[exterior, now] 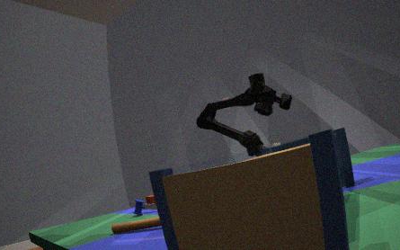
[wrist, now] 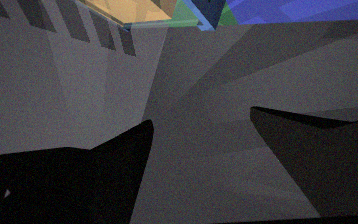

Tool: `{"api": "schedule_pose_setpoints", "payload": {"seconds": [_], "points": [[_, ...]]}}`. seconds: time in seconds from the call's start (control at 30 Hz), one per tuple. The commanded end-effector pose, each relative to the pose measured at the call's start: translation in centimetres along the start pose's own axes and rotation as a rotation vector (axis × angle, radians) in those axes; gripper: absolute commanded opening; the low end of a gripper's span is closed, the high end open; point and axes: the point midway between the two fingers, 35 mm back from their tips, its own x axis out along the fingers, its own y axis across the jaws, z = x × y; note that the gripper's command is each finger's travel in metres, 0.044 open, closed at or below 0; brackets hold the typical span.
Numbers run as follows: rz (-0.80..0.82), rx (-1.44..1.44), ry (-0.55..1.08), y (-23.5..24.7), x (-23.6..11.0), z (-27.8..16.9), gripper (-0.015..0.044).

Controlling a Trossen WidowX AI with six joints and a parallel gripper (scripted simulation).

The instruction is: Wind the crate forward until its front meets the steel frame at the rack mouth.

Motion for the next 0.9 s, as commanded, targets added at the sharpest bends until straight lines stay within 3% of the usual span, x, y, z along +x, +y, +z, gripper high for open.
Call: {"api": "schedule_pose_setpoints", "payload": {"seconds": [0.0, 0.2, 0.47, 0.67, 0.87], "points": [[0.001, 0.001, -0.008, 0.2, 0.1, 0.1, 0.0426], [0.021, 0.045, -0.266, 5.5, 3.4, 4.7, 0.0440], [0.004, 0.155, -0.650, 12.8, 5.4, 14.3, 0.0440], [-0.045, 0.265, -0.928, 17.0, 4.2, 22.9, 0.0440], [-0.127, 0.395, -1.187, 19.6, 0.5, 31.7, 0.0440]]}}
